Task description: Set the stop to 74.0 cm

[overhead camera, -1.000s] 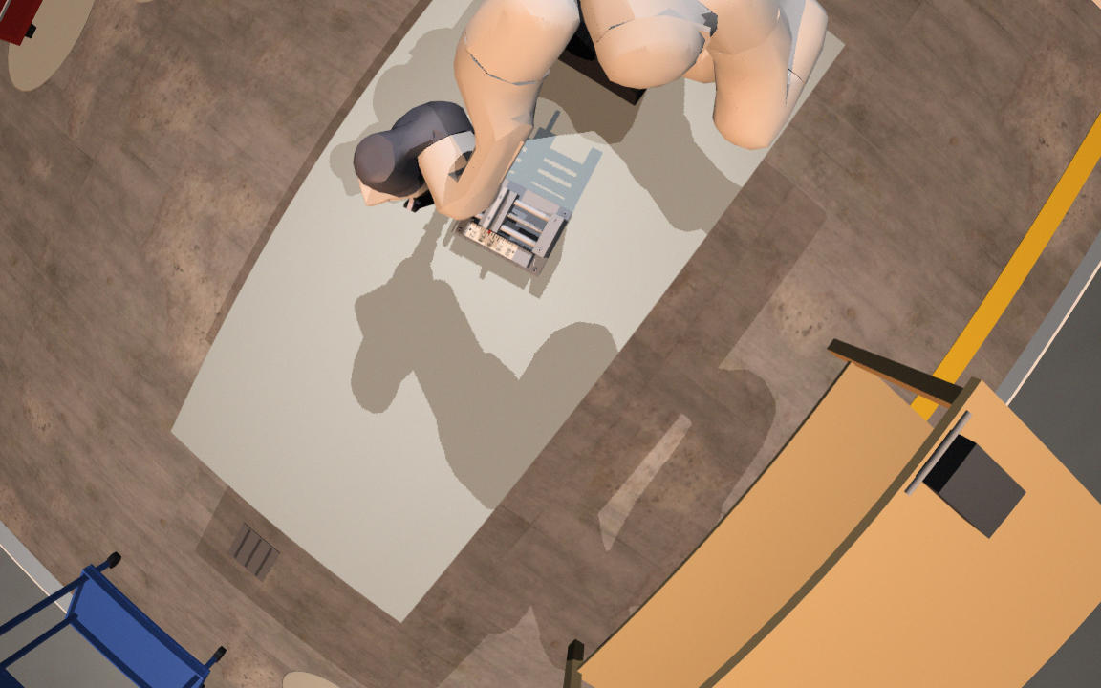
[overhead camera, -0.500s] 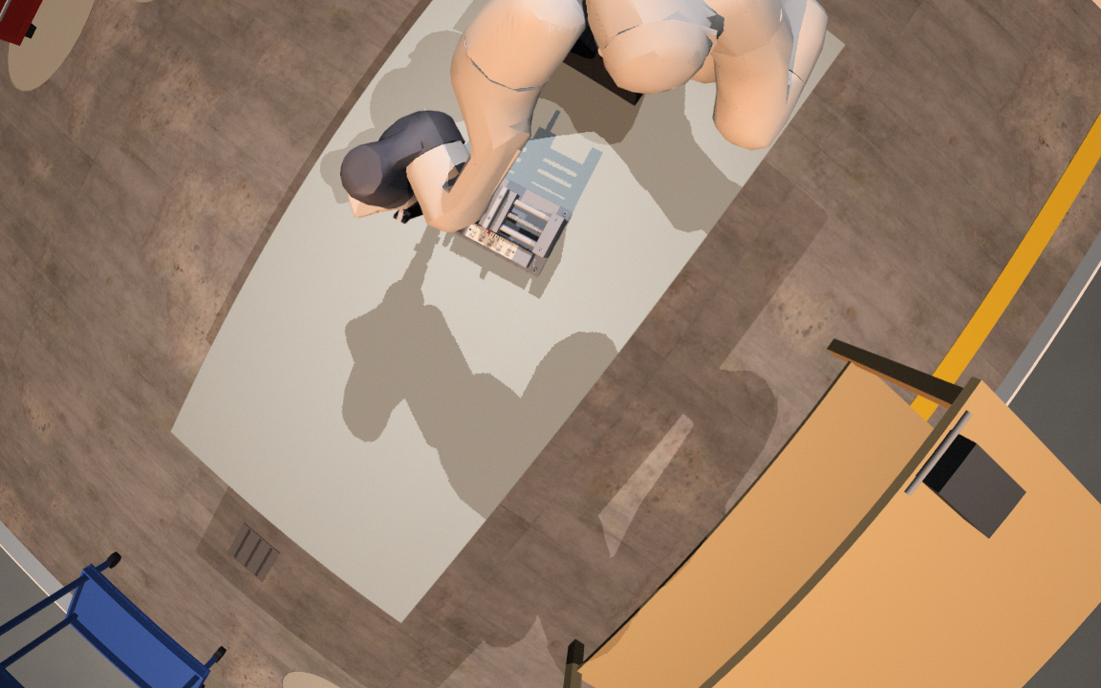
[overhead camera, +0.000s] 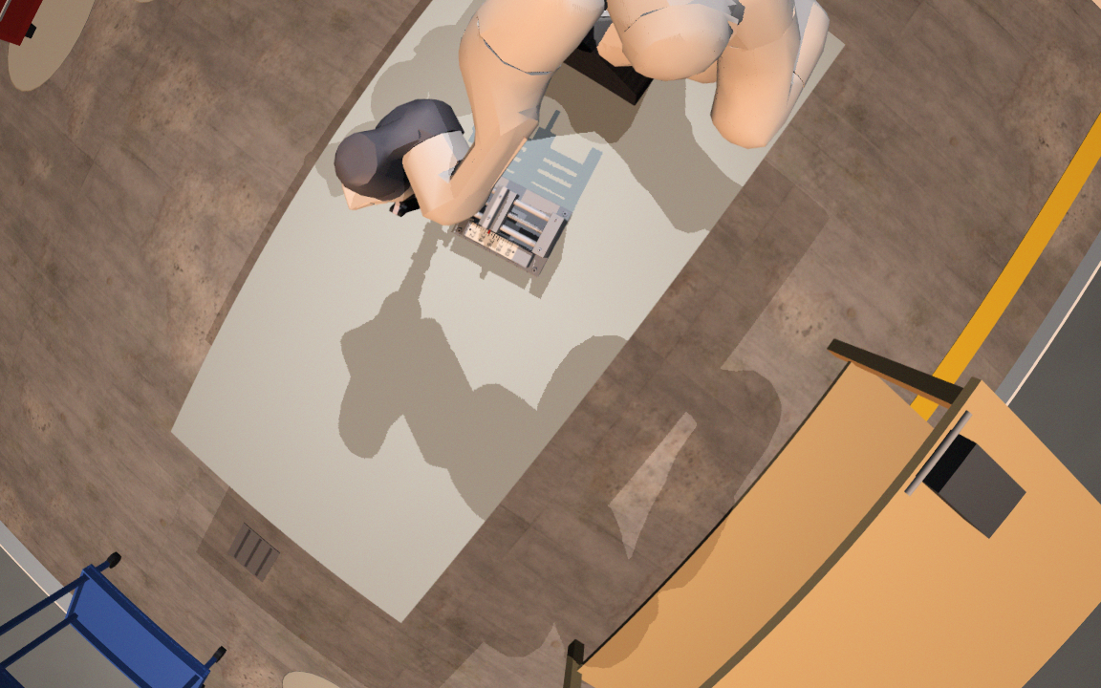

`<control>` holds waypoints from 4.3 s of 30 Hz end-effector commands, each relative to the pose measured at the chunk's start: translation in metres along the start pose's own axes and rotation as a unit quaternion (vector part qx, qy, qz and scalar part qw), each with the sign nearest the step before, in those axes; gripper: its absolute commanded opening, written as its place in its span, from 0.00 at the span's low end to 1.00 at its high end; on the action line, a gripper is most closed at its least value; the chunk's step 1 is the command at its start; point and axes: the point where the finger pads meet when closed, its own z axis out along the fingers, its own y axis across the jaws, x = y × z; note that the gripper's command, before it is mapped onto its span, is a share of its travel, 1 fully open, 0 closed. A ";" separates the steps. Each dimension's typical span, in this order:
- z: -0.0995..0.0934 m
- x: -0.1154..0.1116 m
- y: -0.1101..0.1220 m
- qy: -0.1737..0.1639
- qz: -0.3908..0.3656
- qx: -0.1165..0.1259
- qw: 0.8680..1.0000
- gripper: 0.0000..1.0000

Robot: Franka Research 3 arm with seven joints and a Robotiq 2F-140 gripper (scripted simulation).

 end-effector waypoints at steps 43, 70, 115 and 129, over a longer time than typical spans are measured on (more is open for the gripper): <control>0.045 0.000 0.051 -0.002 -0.002 -0.003 1.000 0.04; 0.060 0.000 0.020 -0.002 -0.002 -0.003 1.000 0.04; 0.030 0.000 -0.011 -0.002 -0.002 -0.003 1.000 0.04; 0.023 0.000 -0.011 -0.002 -0.002 -0.003 1.000 0.04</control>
